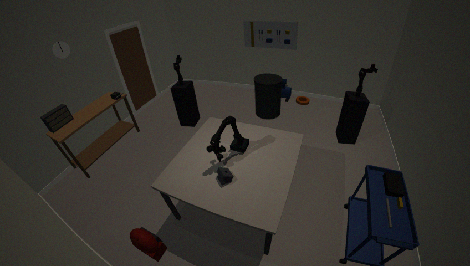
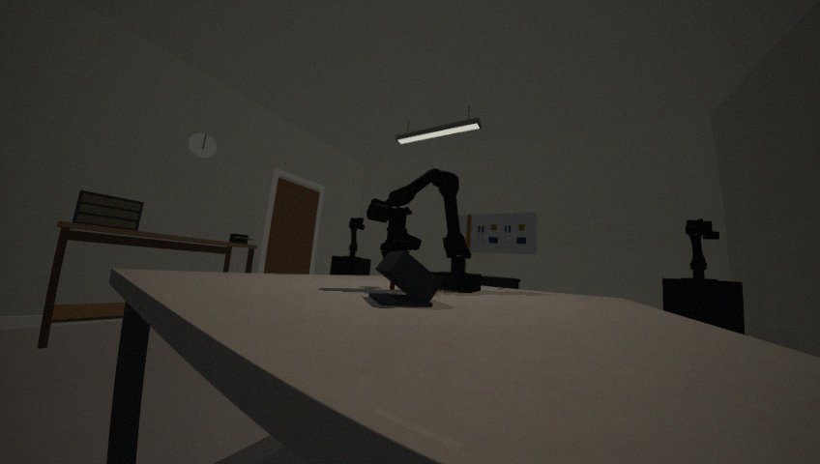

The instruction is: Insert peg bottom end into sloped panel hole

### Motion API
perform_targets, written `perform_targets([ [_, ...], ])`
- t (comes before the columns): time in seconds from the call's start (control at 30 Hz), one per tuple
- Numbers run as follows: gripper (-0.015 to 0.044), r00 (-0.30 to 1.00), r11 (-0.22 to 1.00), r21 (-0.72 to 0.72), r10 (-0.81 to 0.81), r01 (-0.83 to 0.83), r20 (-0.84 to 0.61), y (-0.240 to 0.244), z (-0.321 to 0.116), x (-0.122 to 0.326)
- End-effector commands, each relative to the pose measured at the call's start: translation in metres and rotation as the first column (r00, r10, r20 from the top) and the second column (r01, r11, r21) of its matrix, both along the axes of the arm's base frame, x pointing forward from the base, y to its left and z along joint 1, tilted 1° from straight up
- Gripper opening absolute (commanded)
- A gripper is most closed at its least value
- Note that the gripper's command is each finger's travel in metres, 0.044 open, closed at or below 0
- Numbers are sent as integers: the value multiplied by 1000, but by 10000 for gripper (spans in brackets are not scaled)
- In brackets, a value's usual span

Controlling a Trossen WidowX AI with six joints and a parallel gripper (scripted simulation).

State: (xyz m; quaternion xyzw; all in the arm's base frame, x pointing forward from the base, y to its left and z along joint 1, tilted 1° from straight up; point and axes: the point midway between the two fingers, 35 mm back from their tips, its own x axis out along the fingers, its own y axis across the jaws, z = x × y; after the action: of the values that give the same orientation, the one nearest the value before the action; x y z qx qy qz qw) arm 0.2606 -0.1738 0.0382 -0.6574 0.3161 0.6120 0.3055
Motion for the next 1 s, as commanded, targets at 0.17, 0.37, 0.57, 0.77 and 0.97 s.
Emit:
perform_targets([
  [0.17, 440, 1000, 1000, 11, 6, -6, -14, 3, -18, -3],
  [0.37, 440, 1000, 1000, 11, 6, -6, -14, 3, -18, -3],
  [0.57, 335, 1000, 1000, 4, 0, 0, -7, 1, -15, -2],
  [0.77, 177, 1000, 1000, 4, 0, 0, -7, 1, -15, -2],
  [0.97, 20, 1000, 1000, 4, 0, 0, -7, 1, -15, -2],
])
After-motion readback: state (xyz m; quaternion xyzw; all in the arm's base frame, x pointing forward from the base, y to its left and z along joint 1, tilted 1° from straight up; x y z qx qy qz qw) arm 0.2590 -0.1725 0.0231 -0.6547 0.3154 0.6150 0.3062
